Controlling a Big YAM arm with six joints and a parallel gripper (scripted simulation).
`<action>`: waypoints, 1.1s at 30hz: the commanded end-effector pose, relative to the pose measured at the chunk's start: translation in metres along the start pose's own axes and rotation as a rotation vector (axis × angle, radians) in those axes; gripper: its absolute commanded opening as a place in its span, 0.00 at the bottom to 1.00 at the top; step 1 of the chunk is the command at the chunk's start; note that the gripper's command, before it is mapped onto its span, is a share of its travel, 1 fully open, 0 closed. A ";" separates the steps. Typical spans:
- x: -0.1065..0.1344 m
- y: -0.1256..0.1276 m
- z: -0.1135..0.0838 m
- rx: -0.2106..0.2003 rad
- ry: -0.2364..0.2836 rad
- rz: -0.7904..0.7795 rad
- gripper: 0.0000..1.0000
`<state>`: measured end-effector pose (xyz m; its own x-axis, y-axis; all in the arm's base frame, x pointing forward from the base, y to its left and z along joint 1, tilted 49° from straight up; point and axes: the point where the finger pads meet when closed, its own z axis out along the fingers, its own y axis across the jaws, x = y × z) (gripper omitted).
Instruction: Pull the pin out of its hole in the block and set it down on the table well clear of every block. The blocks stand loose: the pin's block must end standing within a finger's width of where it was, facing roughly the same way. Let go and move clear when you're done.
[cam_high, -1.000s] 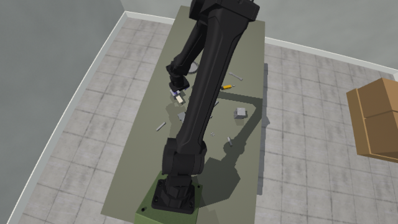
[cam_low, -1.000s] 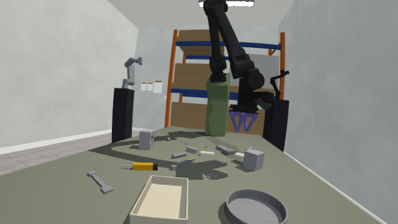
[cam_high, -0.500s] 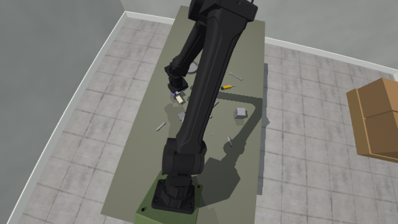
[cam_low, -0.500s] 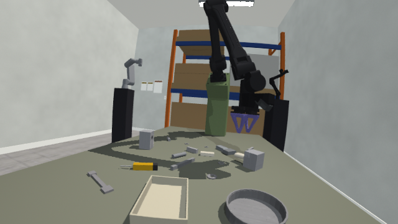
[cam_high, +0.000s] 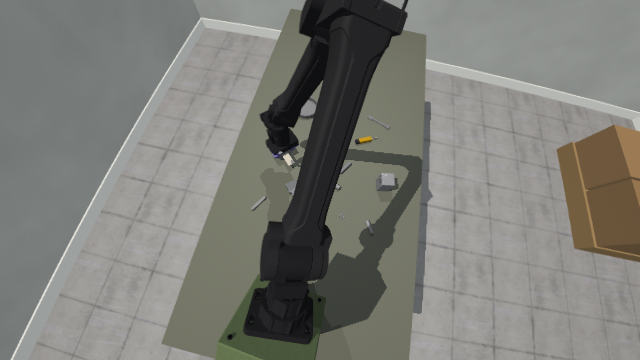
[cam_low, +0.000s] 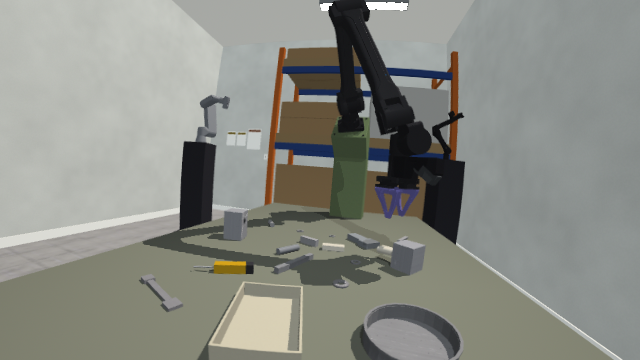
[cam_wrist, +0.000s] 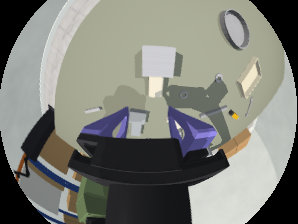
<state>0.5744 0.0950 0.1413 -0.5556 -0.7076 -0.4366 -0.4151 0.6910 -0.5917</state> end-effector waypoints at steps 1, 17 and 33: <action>-0.005 0.008 0.000 -0.007 -0.012 -0.020 0.60; -0.009 -0.013 -0.011 0.021 -0.030 0.013 0.60; -0.008 -0.027 -0.014 0.038 -0.030 0.040 0.60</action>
<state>0.5738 0.0949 0.1586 -0.5419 -0.7040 -0.4590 -0.3972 0.6958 -0.5984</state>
